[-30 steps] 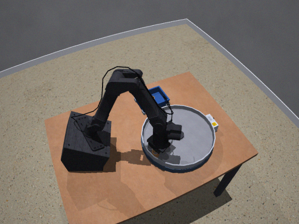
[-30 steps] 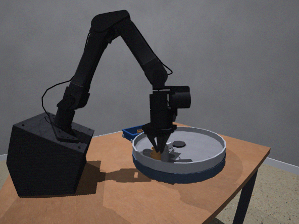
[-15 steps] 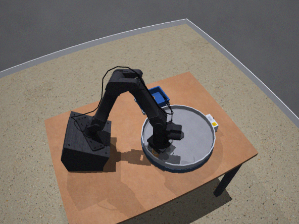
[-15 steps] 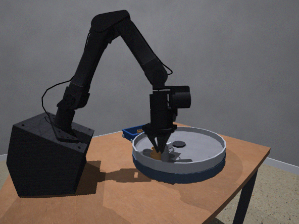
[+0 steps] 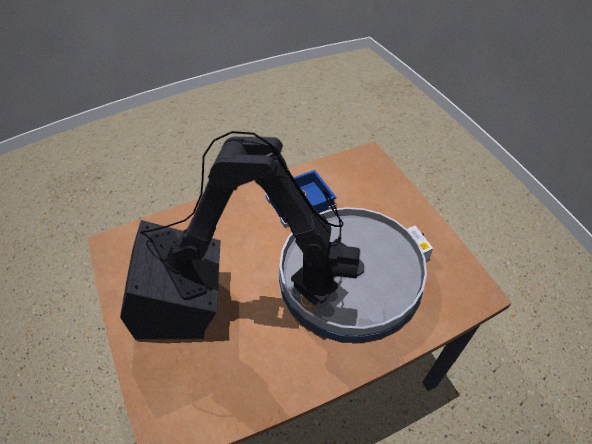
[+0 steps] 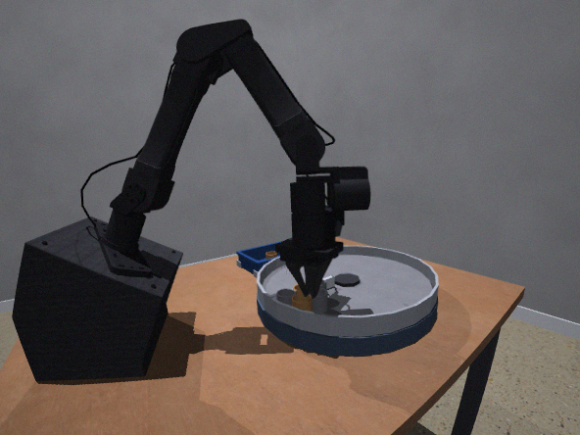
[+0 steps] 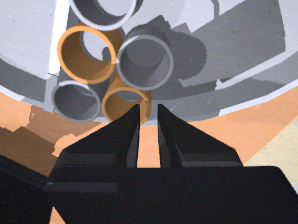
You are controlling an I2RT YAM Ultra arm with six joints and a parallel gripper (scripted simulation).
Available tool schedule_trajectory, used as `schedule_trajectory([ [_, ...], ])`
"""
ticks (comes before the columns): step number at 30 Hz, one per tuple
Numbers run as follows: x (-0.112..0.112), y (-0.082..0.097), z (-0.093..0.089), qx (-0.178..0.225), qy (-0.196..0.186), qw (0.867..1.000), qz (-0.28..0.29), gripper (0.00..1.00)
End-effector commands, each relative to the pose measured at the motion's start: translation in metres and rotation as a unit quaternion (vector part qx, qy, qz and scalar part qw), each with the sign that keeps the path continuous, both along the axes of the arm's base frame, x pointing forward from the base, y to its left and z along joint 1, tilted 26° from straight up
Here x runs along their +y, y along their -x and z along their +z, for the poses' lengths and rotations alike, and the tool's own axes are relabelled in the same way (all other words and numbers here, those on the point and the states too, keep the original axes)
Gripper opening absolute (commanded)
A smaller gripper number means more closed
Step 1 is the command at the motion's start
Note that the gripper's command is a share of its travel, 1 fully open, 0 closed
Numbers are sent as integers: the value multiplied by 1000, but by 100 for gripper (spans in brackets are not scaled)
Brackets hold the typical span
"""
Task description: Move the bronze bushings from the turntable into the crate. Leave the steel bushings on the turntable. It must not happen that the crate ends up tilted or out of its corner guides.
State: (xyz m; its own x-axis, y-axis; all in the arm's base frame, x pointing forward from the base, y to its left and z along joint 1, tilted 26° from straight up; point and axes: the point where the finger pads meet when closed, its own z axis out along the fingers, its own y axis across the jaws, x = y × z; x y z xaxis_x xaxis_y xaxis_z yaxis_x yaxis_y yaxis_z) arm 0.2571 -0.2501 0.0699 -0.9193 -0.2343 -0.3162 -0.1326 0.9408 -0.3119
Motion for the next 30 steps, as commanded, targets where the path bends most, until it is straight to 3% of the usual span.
schedule_trajectory([
  [1, 1, 5, -3, -4, -4, 1000, -5, 15],
  [14, 1, 5, -1, -9, 3, 1000, -1, 15],
  [16, -5, -2, 10, -19, 15, 1000, 0, 15],
  [30, -5, -1, 10, -18, 14, 1000, 0, 15],
])
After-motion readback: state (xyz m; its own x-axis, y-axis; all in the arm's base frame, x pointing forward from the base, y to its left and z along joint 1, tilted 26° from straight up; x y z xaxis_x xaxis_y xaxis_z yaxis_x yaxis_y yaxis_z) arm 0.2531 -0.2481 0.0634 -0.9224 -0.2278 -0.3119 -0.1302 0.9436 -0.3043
